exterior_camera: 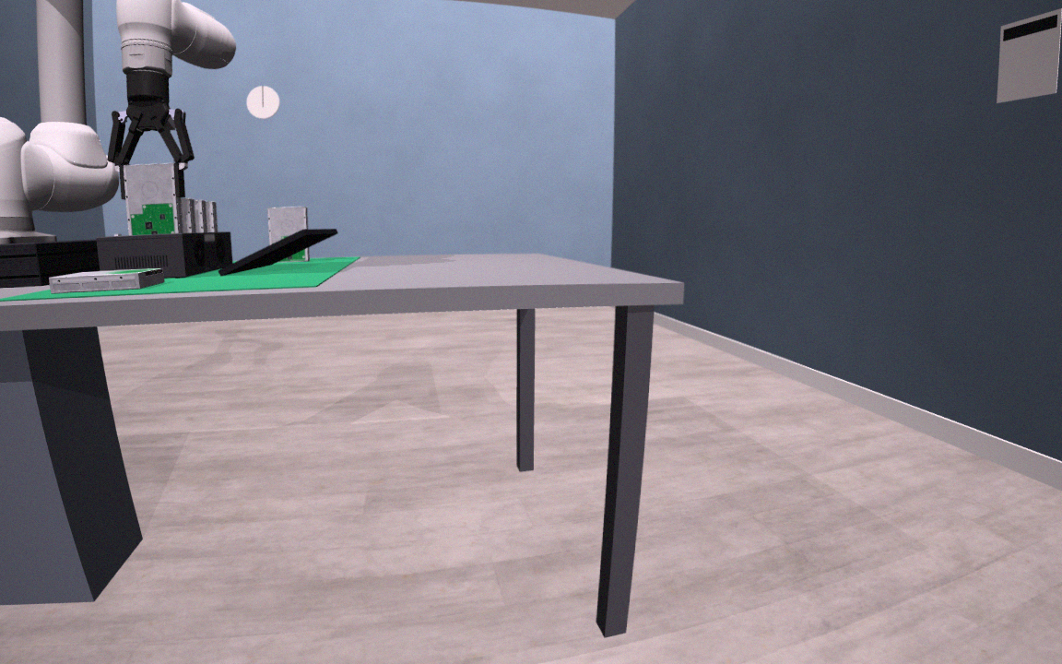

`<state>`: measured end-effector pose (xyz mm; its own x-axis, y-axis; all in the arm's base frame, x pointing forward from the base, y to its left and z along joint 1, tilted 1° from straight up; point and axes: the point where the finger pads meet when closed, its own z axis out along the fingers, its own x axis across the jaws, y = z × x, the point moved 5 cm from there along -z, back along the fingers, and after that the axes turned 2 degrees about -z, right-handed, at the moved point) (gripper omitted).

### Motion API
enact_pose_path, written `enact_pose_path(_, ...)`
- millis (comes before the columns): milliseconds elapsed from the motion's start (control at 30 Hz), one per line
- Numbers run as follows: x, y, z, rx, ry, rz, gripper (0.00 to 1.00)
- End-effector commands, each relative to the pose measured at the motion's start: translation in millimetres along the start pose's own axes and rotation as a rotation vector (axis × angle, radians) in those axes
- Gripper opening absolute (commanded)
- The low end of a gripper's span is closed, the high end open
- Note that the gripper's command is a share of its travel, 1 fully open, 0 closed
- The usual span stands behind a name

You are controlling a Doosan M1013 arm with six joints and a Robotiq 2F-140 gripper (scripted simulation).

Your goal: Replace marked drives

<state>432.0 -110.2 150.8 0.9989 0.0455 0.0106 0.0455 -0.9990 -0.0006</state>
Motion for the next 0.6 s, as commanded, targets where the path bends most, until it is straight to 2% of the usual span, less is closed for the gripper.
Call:
enact_pose_path(0, 0.5, 0.1, 0.1, 0.000, 0.001, 0.000, 0.10)
enact_pose_path(567, 0.5, 0.1, 7.2, 0.000, 0.001, 0.000, 0.10)
